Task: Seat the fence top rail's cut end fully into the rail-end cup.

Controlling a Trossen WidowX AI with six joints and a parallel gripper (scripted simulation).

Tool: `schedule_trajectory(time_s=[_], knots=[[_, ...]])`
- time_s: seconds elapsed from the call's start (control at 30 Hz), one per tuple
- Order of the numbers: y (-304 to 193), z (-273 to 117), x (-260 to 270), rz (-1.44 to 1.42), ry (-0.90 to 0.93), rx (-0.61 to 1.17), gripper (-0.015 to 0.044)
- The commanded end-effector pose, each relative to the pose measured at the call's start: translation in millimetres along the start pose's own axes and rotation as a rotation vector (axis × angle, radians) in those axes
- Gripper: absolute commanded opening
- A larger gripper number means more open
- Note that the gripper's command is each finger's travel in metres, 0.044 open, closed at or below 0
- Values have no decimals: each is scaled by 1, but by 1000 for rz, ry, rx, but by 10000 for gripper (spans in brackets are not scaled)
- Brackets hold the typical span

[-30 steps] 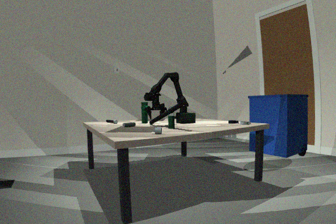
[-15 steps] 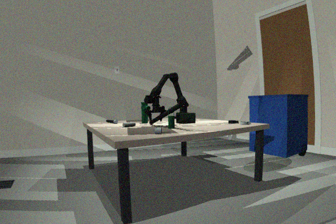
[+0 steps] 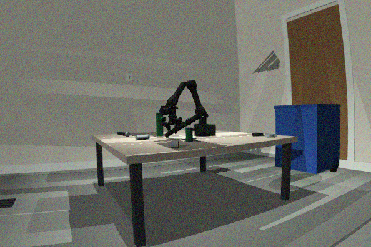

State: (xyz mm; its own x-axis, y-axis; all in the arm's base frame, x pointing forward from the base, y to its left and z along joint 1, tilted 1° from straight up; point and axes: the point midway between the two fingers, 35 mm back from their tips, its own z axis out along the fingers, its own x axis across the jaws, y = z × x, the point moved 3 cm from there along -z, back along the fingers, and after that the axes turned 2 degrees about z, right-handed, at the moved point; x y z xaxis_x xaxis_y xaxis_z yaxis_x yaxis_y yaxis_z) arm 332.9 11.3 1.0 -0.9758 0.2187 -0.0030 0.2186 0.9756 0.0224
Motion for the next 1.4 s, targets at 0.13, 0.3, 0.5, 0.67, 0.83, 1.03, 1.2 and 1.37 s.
schedule_trajectory(time_s=[0.13, 0.3, 0.5, 0.67, 0.83, 1.03, 1.2, 1.37], knots=[[0, 1, 0, -3, -4, 4, 163], [0, 1, 0, -3, -4, 4, 130], [0, -5, 0, -3, -4, 4, 0], [-2, -17, 0, 3, -2, 59, 0], [-6, -45, 2, 15, -3, 172, 0], [-12, -81, 6, 23, -14, 309, 0], [-12, -86, 6, 23, -16, 324, 0], [-10, -79, 7, 19, -8, 300, 0]])
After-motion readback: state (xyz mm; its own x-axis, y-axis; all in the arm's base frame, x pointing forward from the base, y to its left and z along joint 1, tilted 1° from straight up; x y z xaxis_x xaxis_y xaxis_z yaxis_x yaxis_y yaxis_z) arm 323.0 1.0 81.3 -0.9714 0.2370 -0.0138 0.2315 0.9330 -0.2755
